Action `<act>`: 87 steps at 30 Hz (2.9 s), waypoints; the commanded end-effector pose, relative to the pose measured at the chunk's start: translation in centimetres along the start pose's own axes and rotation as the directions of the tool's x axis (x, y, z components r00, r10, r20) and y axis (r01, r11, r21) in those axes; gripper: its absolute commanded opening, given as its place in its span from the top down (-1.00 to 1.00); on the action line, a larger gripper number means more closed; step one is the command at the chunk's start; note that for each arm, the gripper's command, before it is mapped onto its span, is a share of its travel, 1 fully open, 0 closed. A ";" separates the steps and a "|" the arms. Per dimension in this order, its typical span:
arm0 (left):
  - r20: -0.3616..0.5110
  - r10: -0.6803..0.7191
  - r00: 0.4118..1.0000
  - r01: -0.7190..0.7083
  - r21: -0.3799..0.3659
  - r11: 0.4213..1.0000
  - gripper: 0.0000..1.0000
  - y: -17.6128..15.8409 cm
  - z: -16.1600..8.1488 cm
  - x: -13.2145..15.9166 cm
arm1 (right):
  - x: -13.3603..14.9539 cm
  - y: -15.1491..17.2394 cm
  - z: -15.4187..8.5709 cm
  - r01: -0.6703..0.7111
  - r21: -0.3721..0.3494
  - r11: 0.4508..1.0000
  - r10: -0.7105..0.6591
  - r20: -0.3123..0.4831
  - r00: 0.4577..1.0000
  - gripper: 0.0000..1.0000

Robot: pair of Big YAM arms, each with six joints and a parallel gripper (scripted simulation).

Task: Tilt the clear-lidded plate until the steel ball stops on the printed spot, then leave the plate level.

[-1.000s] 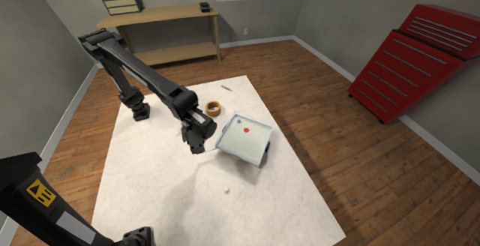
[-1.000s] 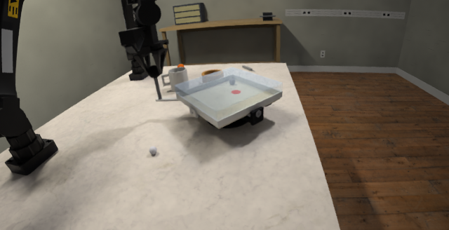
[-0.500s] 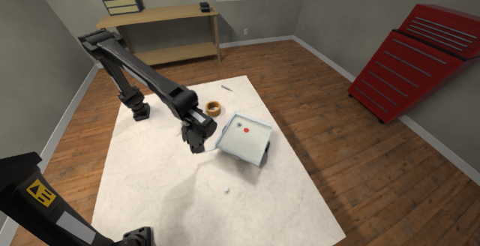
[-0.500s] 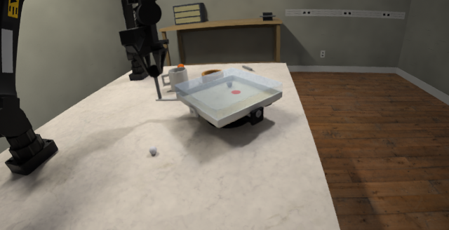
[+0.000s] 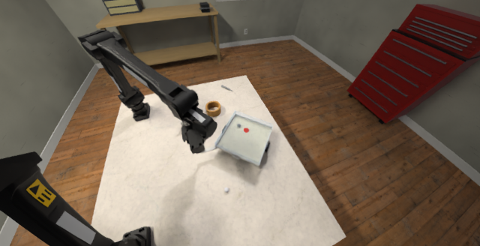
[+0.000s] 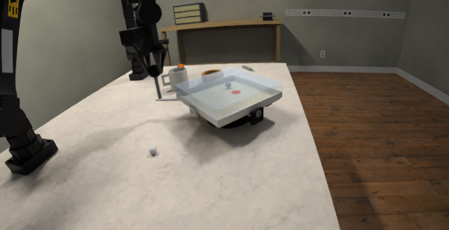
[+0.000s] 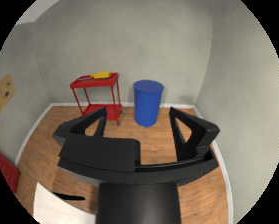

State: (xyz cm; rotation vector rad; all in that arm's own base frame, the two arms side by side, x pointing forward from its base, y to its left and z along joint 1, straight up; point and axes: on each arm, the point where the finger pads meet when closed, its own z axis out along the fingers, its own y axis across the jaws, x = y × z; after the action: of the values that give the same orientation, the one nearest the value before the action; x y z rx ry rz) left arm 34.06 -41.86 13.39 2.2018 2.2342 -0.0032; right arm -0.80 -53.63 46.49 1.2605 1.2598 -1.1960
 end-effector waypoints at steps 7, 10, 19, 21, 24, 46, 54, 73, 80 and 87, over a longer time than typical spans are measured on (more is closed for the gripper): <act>0.042 0.002 0.999 0.000 -0.039 0.999 1.00 1.8 -3.3 -0.2 | -3.6 -0.8 0.6 -0.013 0.014 1.000 0.012 0.065 0.998 -1.00; 0.037 0.002 0.999 0.000 -0.034 0.999 1.00 1.9 -2.8 -0.5 | -3.6 -0.8 0.6 -0.013 0.014 1.000 0.012 0.065 0.998 -1.00; 0.021 0.003 1.000 -0.003 -0.020 1.000 1.00 1.8 -1.5 -1.2 | -3.6 -0.8 0.6 -0.013 0.014 1.000 0.012 0.065 0.998 -1.00; 0.021 0.008 1.000 -0.008 -0.020 1.000 1.00 1.5 -1.5 -1.5 | -3.6 -0.8 0.6 -0.013 0.014 1.000 0.012 0.065 0.998 -1.00; 0.030 0.008 1.000 -0.008 -0.027 1.000 1.00 1.5 -1.5 -1.9 | -3.6 -0.8 0.6 -0.013 0.014 1.000 0.012 0.065 0.998 -1.00; 0.041 0.003 0.999 -0.002 -0.034 0.999 1.00 1.0 -1.0 -3.1 | -3.6 -0.8 0.6 -0.013 0.014 1.000 0.012 0.065 0.998 -1.00; 0.020 0.008 1.000 -0.007 -0.017 1.000 1.00 0.4 0.1 -2.1 | -3.6 -0.8 0.6 -0.013 0.014 1.000 0.012 0.065 0.998 -1.00; 0.007 0.001 1.000 -0.001 -0.008 1.000 1.00 1.0 0.3 -0.1 | -3.6 -0.8 0.6 -0.013 0.014 1.000 0.012 0.065 0.998 -1.00; 0.021 0.001 1.000 -0.001 -0.019 1.000 1.00 0.8 -1.5 0.5 | -3.6 -0.8 0.6 -0.013 0.014 1.000 0.012 0.065 0.998 -1.00; 0.009 0.001 1.000 -0.001 -0.010 1.000 1.00 0.7 -1.7 1.1 | -3.6 -0.8 0.6 -0.013 0.014 1.000 0.012 0.065 0.998 -1.00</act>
State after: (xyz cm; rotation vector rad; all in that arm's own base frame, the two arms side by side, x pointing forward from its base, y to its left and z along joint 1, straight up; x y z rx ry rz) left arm 34.04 -41.97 13.34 2.2041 2.2374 -0.0006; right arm -0.80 -53.63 46.49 1.2605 1.2598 -1.1960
